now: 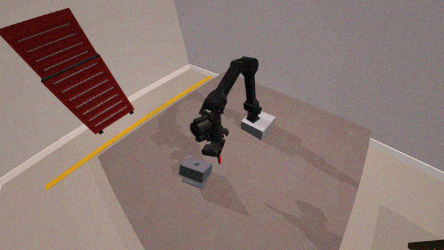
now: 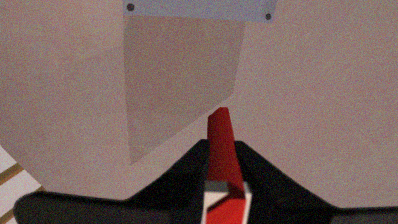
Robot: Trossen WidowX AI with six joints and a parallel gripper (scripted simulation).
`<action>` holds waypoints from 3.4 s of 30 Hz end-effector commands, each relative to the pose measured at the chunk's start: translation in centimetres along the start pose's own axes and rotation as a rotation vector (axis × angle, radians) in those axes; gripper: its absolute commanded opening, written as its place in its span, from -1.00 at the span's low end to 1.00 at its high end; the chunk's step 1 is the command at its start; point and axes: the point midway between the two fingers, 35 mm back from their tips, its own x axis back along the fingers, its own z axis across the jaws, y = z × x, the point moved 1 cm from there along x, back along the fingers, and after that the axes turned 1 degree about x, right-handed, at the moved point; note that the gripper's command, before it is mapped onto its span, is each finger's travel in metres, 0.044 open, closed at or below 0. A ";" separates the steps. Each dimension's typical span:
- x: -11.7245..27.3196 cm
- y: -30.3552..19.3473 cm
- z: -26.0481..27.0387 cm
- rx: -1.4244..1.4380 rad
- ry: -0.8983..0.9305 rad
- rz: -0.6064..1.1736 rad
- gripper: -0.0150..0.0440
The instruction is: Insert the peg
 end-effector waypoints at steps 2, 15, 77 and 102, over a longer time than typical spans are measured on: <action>0.0 0.3 -0.3 -0.076 0.011 0.005 -0.49; 0.4 1.4 -0.7 -0.238 0.044 0.002 -0.49; 2.7 6.1 -2.7 -0.995 0.214 0.032 -0.49; 3.7 7.9 -3.8 -1.291 0.286 0.068 -0.49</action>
